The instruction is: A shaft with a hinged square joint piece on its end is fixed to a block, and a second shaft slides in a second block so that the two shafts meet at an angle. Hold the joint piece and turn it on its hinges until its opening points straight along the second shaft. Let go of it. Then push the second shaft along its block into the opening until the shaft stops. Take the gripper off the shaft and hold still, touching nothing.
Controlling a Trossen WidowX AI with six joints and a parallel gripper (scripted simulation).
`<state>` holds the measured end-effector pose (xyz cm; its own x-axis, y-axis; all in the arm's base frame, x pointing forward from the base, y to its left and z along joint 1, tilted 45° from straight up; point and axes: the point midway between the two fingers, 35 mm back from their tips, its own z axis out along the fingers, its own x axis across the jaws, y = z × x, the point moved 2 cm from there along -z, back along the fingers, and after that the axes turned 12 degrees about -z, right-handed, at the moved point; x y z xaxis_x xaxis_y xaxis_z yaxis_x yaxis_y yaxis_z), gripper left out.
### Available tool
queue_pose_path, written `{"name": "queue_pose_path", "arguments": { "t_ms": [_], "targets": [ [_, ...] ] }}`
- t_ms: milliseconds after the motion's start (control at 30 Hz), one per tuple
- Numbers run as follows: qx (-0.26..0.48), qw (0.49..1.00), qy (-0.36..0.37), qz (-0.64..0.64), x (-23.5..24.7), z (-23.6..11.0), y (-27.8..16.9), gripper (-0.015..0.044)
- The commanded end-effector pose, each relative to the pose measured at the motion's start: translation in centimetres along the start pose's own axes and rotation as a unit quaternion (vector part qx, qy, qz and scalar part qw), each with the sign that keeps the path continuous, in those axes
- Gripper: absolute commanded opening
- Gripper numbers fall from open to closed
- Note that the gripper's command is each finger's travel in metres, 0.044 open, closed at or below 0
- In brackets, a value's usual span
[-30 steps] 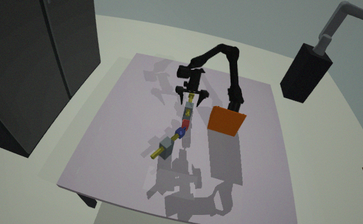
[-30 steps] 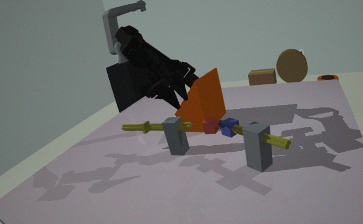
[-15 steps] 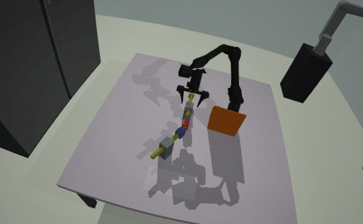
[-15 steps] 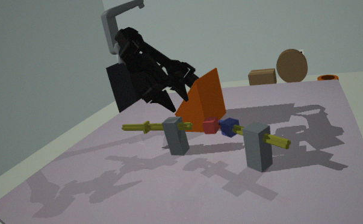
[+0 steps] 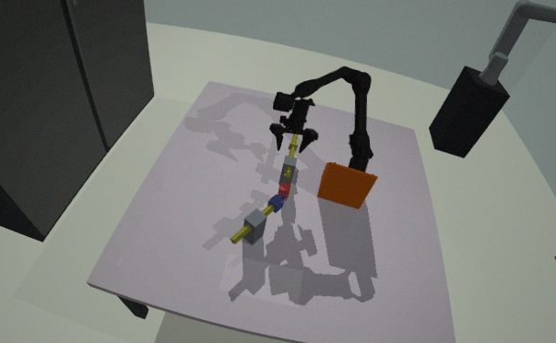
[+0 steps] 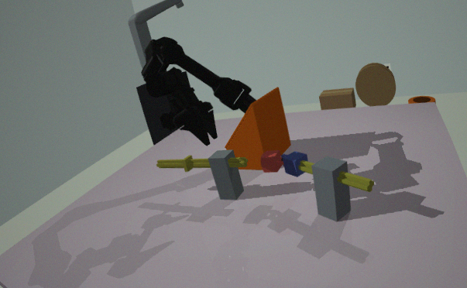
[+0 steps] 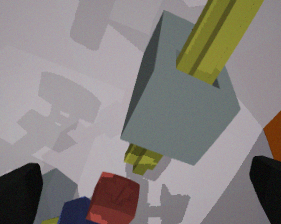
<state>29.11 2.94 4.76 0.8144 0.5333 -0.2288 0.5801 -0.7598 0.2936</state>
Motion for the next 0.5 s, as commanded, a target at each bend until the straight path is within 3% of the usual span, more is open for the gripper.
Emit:
{"name": "queue_pose_path", "arguments": {
  "t_ms": [0, 467],
  "targets": [
    [-0.019, 0.998, -0.01, -0.058, -0.7, -0.7, 1.5, 0.044],
    [-0.064, 0.957, -0.071, -0.274, -3.9, -3.1, 6.4, 0.044]
  ]
}}
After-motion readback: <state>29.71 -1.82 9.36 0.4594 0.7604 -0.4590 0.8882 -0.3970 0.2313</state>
